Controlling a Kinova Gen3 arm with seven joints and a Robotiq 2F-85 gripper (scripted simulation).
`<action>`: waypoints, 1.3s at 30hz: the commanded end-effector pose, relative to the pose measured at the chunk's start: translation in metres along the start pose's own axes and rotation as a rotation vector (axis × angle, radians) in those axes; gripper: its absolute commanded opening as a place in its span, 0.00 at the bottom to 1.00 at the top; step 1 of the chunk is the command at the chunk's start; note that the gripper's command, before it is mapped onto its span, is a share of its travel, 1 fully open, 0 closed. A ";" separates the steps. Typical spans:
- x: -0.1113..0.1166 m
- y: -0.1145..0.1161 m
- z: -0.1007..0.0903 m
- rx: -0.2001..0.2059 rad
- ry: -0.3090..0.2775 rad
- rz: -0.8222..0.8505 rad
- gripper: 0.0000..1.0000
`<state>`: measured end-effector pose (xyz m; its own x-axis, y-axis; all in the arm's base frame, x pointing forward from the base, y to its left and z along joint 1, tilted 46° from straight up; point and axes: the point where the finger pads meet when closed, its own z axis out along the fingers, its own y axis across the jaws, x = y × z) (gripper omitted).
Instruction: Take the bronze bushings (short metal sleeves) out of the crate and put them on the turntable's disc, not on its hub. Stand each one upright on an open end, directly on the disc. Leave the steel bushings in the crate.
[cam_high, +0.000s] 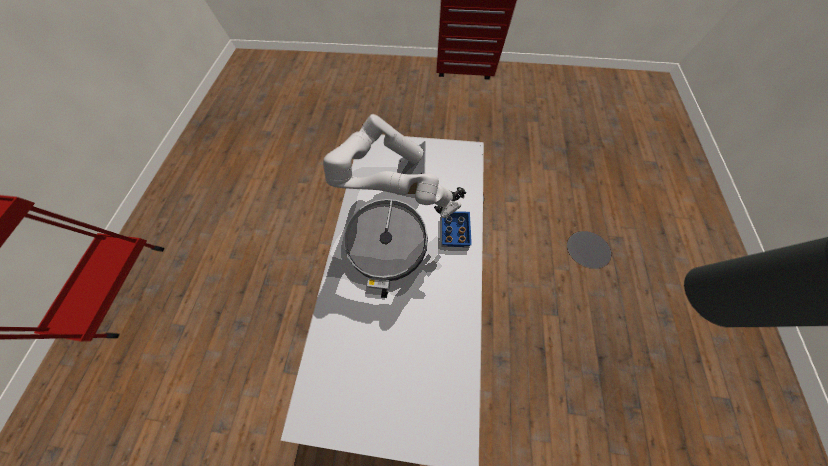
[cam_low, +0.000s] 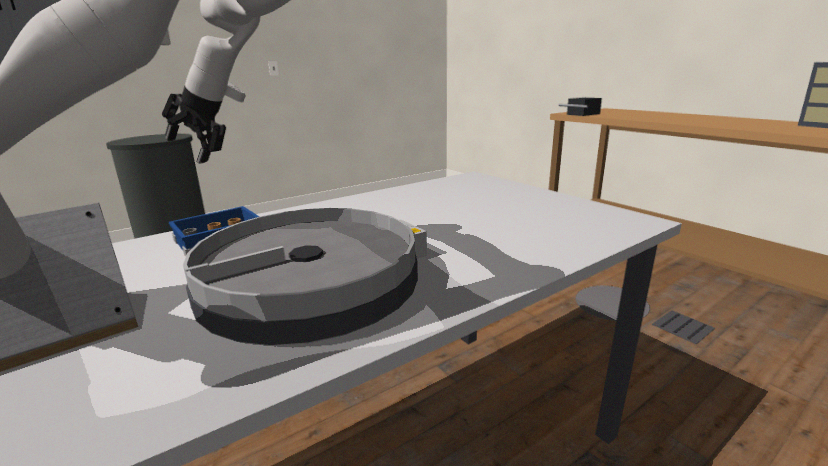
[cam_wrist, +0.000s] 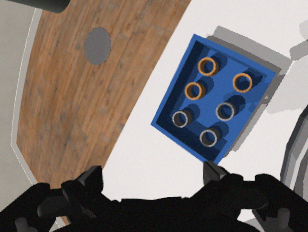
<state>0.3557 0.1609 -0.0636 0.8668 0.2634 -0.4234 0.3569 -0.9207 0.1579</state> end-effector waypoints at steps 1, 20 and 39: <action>0.000 -0.001 -0.001 0.000 0.002 -0.001 1.00; -0.002 0.003 -0.002 -0.009 0.003 -0.005 1.00; -0.126 0.166 -0.070 -0.445 0.015 -0.124 1.00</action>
<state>0.3302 0.0110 0.0513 0.8040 0.3634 -0.4706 0.5710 -0.6927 0.4406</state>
